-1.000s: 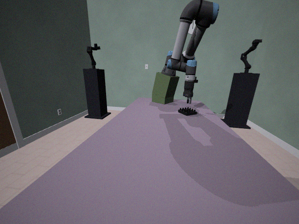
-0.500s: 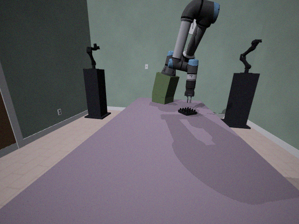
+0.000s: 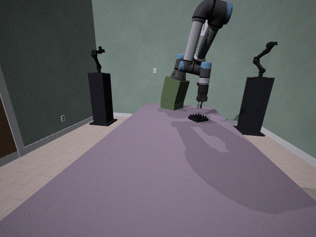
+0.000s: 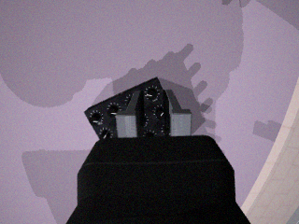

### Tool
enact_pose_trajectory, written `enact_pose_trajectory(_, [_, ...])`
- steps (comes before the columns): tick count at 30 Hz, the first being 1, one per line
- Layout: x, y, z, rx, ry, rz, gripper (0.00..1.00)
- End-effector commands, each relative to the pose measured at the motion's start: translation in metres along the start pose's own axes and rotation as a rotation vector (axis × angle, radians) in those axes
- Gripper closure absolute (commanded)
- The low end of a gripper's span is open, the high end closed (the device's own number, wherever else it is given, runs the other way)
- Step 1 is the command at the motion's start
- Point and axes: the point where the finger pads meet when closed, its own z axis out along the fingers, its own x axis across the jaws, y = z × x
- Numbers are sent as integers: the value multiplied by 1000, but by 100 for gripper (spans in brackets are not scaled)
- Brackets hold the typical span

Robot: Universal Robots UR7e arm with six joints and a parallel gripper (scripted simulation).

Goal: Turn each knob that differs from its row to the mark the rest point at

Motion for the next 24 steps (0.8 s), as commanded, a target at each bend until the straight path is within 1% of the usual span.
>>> enact_pose_trajectory(1, [0, 2, -2, 1, 5, -156, 54])
enact_pose_trajectory(6, [-1, 4, -4, 1, 5, -299, 54])
enact_pose_trajectory(10, [-1, 5, -5, 0, 5, -372, 54])
enact_pose_trajectory(24, [-1, 6, -6, 0, 5, -427, 54])
